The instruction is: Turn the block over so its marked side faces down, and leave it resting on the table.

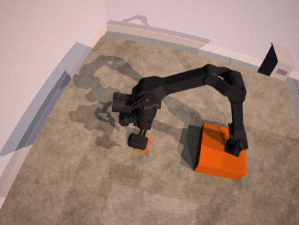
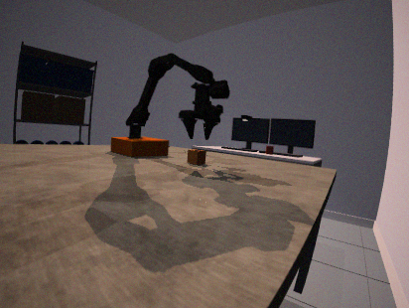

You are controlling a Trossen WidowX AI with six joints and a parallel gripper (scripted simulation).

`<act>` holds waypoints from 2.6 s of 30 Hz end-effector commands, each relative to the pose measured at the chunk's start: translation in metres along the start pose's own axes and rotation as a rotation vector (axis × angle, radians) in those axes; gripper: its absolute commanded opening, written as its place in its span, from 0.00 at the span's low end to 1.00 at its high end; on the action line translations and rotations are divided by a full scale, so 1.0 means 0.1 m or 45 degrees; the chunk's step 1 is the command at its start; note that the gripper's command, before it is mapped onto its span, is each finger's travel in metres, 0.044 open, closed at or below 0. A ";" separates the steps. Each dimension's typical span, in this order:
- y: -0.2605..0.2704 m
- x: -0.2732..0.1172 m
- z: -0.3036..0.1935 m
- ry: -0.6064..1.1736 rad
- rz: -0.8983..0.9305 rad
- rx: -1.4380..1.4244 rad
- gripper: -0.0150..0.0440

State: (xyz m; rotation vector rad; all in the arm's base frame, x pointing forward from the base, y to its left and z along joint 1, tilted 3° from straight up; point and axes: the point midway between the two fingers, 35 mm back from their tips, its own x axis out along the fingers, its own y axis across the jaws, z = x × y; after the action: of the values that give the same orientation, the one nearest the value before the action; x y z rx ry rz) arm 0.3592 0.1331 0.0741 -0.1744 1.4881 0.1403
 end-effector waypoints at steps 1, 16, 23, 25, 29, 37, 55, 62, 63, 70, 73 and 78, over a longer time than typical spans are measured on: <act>-0.01 0.13 -0.03 0.018 -0.010 -0.006 1.00; -0.03 0.34 -0.03 0.018 -0.010 -0.006 1.00; -0.03 0.45 -0.03 0.018 -0.010 -0.006 1.00; -0.03 0.48 -0.03 0.018 -0.010 -0.006 1.00; -0.03 0.55 -0.04 0.018 -0.010 -0.006 1.00; -0.03 0.65 -0.04 0.018 -0.010 -0.006 1.00; -0.03 0.65 -0.04 0.018 -0.010 -0.006 0.55; -0.03 0.65 -0.04 0.018 -0.010 -0.006 0.47; -0.03 0.65 -0.04 0.018 -0.010 -0.006 0.46; -0.03 0.46 -0.04 0.018 -0.010 -0.006 0.25; -0.03 0.35 -0.04 0.018 -0.010 -0.006 0.25; -0.03 0.35 -0.04 0.018 -0.010 -0.006 0.25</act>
State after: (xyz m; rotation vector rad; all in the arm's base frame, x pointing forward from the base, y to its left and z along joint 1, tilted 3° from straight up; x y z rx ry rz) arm 0.3566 0.1278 0.0295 -0.1886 1.5193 0.1343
